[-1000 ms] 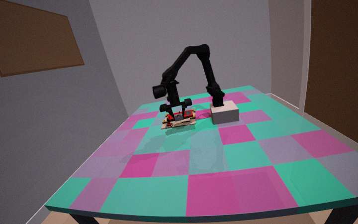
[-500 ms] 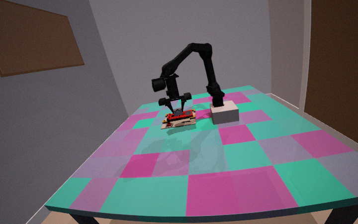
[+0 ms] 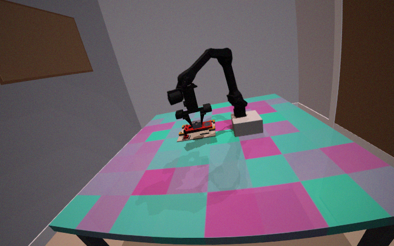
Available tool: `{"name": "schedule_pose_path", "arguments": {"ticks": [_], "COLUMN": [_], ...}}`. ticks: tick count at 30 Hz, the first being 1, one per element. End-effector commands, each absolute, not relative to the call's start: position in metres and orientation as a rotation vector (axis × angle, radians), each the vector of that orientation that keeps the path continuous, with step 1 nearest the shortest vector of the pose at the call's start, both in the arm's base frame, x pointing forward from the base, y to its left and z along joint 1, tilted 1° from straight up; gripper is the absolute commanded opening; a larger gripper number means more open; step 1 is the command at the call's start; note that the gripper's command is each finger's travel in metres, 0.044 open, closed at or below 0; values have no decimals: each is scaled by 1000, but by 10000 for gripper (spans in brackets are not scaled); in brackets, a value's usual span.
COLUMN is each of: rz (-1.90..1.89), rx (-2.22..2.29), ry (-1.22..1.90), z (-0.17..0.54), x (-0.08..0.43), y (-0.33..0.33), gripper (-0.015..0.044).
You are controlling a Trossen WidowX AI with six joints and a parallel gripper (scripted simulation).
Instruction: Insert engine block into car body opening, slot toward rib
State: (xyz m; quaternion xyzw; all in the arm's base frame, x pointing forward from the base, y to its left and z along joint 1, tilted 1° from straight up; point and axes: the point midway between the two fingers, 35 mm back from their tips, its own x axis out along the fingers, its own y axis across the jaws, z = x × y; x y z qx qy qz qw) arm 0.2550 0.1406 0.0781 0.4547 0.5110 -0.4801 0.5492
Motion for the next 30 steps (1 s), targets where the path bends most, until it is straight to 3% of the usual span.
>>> {"name": "schedule_pose_path", "arguments": {"ticks": [1,17,30], "rz": [-1175,-1338,-1356], "rx": [1018,648,586], "ry": [1146,718,646], "z": [78,71,65], "x": [255,252,251], "y": [144,161,164], "gripper": [0,0,0]}}
